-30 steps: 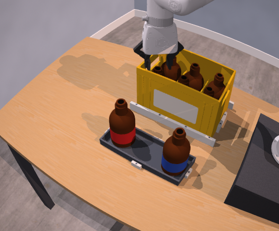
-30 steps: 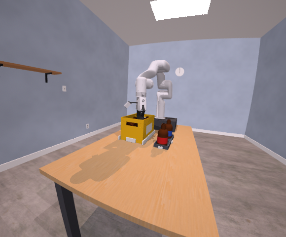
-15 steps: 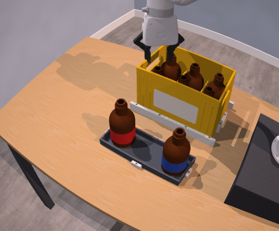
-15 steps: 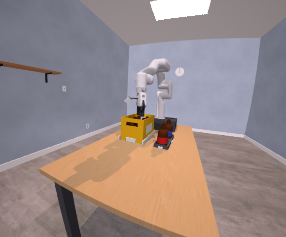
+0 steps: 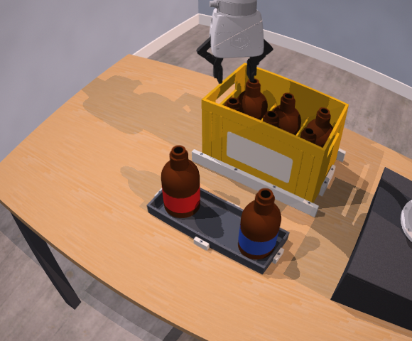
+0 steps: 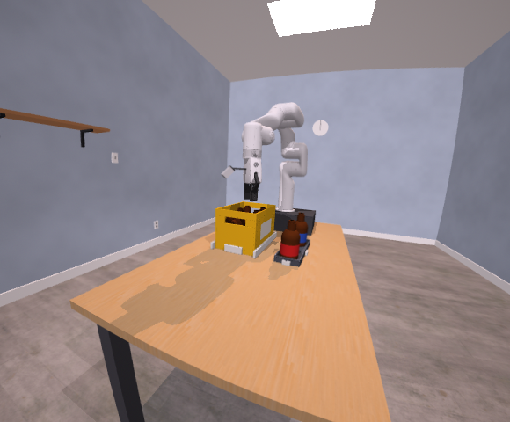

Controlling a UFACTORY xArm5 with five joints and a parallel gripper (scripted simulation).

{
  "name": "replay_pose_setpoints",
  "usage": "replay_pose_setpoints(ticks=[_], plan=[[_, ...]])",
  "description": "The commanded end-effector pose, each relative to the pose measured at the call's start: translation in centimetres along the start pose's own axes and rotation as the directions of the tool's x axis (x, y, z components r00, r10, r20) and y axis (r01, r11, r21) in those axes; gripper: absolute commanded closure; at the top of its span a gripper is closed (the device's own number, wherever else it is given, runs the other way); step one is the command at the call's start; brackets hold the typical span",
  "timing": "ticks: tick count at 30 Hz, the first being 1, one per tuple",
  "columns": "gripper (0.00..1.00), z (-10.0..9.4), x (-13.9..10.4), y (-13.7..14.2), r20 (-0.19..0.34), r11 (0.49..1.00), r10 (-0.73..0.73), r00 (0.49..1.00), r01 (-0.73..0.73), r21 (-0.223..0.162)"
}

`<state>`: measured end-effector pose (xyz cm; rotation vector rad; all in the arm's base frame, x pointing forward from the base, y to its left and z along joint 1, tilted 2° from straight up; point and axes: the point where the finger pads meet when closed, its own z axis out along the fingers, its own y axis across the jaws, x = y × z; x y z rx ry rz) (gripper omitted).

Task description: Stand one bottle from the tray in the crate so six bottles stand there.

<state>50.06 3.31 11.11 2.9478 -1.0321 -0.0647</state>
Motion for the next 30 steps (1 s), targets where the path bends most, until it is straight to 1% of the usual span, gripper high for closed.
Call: replay_pose_setpoints(ticks=[1,8,9,30], plan=[[0.35,-0.65,0.09,-0.09,-0.003,1.000,0.000,1.000,0.000,0.003],[0.35,-0.75,0.08,-0.09,-0.003,1.000,0.000,1.000,0.000,0.003],[1.00,-0.75,0.08,-0.09,-0.003,1.000,0.000,1.000,0.000,0.003],[1.00,-0.75,0.08,-0.09,-0.003,1.000,0.000,1.000,0.000,0.003]])
